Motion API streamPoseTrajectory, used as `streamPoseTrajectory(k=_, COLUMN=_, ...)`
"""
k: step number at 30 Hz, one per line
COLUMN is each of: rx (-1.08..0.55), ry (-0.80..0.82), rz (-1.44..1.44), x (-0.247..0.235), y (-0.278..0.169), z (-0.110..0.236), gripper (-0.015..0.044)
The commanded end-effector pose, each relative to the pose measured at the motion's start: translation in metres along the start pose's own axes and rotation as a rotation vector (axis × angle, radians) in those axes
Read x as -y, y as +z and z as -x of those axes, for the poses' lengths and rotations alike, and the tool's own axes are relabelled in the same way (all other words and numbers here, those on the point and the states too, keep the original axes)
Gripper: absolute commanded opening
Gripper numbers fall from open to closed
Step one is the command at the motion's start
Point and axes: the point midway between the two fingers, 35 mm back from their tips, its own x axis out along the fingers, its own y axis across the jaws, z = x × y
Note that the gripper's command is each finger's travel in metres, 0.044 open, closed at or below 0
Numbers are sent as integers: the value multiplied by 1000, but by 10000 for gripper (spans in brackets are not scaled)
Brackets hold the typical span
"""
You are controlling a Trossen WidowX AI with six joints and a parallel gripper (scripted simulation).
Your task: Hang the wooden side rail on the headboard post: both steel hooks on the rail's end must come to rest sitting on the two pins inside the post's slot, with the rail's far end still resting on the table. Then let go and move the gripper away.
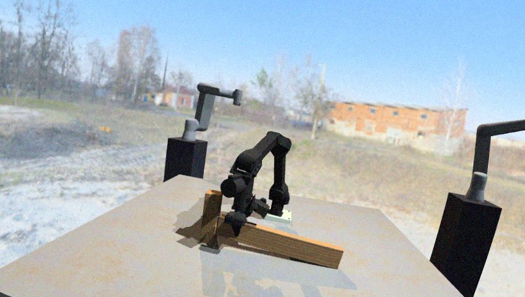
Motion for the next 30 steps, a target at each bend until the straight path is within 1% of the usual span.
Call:
streamPoseTrajectory(k=1, rx=-8, ry=-10, rz=2, x=2, y=-2, z=2, gripper=0)
streamPoseTrajectory(k=30, rx=-8, ry=-10, rz=2, x=2, y=-2, z=-3, gripper=0)
